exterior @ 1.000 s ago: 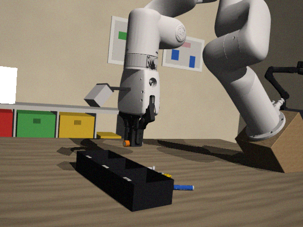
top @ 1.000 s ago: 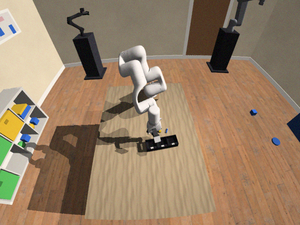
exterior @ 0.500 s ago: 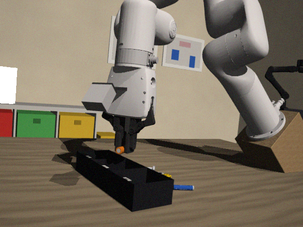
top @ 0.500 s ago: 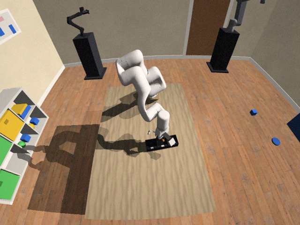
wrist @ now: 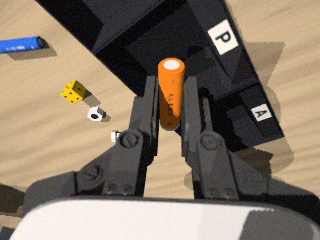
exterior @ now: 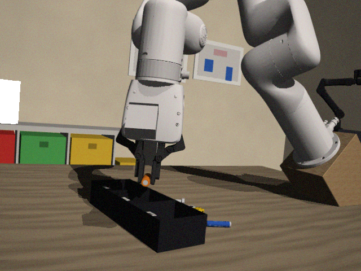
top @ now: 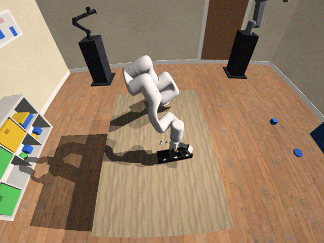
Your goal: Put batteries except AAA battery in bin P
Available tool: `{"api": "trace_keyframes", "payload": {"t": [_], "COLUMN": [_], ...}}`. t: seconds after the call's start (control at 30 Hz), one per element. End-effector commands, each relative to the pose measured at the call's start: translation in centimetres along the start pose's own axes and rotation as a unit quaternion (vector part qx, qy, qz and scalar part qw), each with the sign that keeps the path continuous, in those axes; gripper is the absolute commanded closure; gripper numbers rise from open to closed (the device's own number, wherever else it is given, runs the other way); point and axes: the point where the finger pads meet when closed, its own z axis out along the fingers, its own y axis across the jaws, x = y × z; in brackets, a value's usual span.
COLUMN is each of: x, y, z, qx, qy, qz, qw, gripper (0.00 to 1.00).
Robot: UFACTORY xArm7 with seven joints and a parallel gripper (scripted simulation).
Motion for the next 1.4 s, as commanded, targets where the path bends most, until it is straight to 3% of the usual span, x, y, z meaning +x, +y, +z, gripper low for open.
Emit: {"api": "trace_keyframes", "payload": {"t": [0.0,0.5,0.53,1.17,1.37], "x": [0.1,0.1,0.1,0.1,0.1], "y": [0.1,0.1,0.1,0.1,0.1], "z": [-0.1,-0.1,-0.1,-0.1,1.1], "qx": [0.002,0.006,0.010,0.010,0.010], "qy": [0.002,0.002,0.003,0.004,0.004], "qz": [-0.078,-0.257,-0.296,-0.299,-0.299], "qw": [0.997,0.966,0.955,0.954,0.954], "gripper": [1.00,1.00,1.00,1.00,1.00]}}
